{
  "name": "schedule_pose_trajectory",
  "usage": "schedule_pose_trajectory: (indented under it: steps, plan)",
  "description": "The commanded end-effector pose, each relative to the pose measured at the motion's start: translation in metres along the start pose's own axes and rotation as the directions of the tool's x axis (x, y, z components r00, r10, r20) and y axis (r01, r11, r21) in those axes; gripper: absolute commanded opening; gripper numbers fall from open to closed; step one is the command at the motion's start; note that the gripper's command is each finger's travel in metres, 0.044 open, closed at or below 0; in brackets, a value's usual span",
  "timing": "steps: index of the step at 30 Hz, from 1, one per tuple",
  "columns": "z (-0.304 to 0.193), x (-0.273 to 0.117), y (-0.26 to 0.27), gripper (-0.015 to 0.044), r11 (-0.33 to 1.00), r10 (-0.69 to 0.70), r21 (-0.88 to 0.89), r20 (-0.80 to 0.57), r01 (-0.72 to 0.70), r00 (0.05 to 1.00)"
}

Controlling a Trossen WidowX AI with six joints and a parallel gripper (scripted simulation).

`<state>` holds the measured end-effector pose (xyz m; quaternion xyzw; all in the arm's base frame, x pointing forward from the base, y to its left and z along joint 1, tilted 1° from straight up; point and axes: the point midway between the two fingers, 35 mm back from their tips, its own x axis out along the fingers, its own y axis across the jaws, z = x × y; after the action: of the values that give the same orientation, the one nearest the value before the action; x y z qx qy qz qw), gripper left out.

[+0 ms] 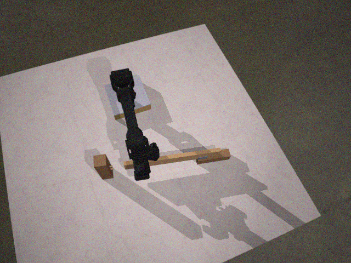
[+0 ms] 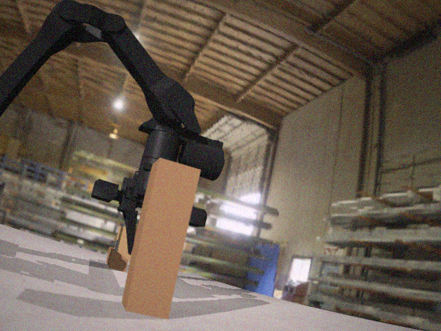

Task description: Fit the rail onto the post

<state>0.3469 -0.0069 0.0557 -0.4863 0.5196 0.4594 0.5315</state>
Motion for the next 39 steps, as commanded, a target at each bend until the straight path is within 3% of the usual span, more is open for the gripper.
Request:
schedule_pose_trajectory:
  steps: [1, 39]
  plan:
    - [-0.002, -0.002, 0.0, 0.0, 1.0, -0.005, -0.001, 0.002, 0.005, 1.0]
    - [-0.014, -0.002, -0.001, 0.0, 1.0, -0.005, -0.001, 0.001, 0.005, 1.0]
